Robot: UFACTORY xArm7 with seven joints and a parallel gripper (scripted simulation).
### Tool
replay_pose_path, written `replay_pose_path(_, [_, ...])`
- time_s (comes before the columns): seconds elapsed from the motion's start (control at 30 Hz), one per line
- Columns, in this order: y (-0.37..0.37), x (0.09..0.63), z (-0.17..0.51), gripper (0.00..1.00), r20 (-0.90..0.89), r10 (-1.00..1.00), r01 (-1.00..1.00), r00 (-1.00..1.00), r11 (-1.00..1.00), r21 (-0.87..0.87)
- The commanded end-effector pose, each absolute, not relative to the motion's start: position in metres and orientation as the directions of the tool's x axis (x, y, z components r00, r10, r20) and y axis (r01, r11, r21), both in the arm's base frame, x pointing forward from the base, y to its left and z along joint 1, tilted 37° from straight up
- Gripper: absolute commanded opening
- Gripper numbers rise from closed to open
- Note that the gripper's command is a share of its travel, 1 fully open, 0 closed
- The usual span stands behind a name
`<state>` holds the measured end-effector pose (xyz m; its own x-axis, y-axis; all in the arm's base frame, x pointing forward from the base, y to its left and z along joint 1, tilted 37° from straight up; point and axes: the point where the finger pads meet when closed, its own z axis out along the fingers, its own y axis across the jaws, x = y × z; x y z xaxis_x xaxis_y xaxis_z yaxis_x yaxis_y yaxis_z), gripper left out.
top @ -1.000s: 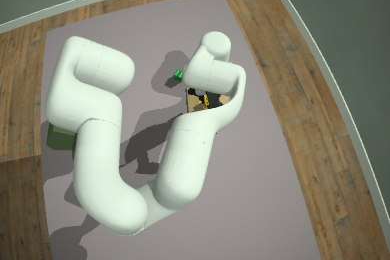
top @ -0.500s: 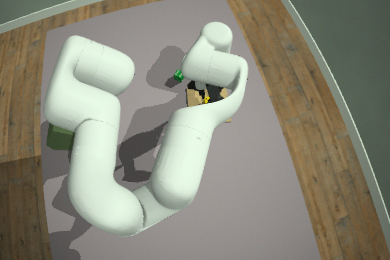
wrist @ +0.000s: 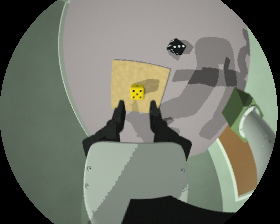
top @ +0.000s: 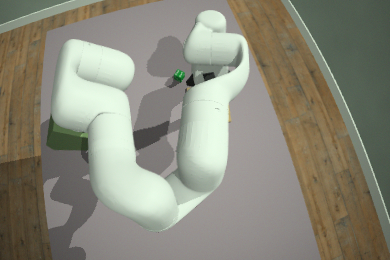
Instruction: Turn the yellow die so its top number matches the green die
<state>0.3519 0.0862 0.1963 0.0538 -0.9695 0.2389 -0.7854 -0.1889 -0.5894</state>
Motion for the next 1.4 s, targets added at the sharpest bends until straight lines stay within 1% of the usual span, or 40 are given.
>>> replay_pose_path(0.0, [0.088, 0.352, 0.198, 0.47, 0.308, -0.951, -0.783, -0.009, -0.185, -0.594])
replay_pose_path(0.13, [0.089, 0.352, 0.197, 0.47, 0.32, -0.947, -0.786, -0.017, -0.185, -0.59])
replay_pose_path(0.27, [0.09, 0.352, 0.193, 0.47, 0.393, -0.917, -0.796, -0.072, -0.185, -0.576])
replay_pose_path(0.33, [0.09, 0.352, 0.193, 0.47, 0.393, -0.917, -0.796, -0.072, -0.185, -0.576])
replay_pose_path(0.5, [0.092, 0.352, 0.195, 0.47, 0.482, -0.862, -0.786, -0.159, -0.185, -0.59])
replay_pose_path(0.7, [0.093, 0.352, 0.195, 0.47, 0.5, -0.848, -0.786, -0.174, -0.186, -0.59])
replay_pose_path(0.83, [0.095, 0.352, 0.188, 0.47, 0.561, -0.8, -0.798, -0.211, -0.191, -0.572])
replay_pose_path(0.9, [0.095, 0.352, 0.188, 0.47, 0.561, -0.8, -0.798, -0.211, -0.191, -0.572])
replay_pose_path(1.03, [0.096, 0.353, 0.19, 0.47, 0.622, -0.73, -0.792, -0.282, -0.188, -0.58])
replay_pose_path(1.13, [0.097, 0.354, 0.193, 0.47, 0.638, -0.703, -0.784, -0.316, -0.185, -0.592])
replay_pose_path(1.37, [0.097, 0.354, 0.194, 0.47, 0.639, -0.7, -0.783, -0.319, -0.185, -0.594])
